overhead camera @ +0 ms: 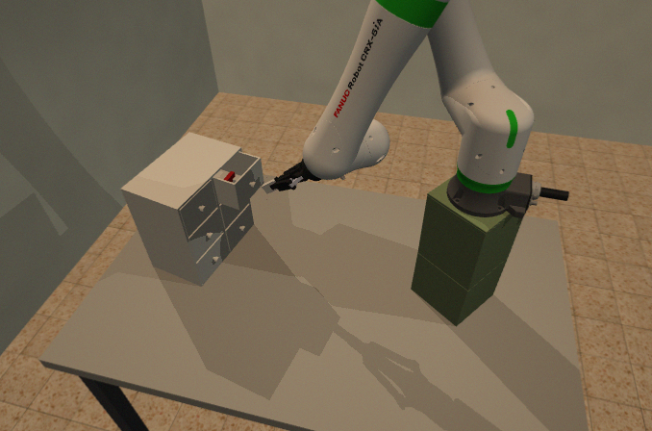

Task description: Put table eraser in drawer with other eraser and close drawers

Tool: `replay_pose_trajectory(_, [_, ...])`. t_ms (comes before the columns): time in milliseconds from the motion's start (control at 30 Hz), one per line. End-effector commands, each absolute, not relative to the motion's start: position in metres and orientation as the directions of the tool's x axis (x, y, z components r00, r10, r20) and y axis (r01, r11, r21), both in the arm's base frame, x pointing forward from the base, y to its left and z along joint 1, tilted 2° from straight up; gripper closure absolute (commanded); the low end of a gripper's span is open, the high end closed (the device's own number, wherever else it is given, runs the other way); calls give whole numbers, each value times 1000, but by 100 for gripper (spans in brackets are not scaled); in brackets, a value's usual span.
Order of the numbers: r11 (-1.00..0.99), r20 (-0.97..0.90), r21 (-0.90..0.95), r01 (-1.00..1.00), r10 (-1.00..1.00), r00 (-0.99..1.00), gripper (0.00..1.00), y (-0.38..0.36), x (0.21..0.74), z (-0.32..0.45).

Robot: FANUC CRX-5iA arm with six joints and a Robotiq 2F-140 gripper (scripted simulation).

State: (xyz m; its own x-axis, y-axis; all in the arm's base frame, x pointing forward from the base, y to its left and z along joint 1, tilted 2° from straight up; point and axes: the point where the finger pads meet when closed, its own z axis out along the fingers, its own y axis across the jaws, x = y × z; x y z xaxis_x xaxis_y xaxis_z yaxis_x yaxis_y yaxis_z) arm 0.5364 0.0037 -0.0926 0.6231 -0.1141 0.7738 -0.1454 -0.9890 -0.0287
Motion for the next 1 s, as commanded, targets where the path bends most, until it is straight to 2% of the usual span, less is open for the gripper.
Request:
replay_pose_trajectory(0, [-989, 774, -29, -145, -114, 623, 100, 4, 538, -92])
replay_pose_trajectory(967, [-989, 774, -29, -145, -114, 623, 100, -3, 581, -92])
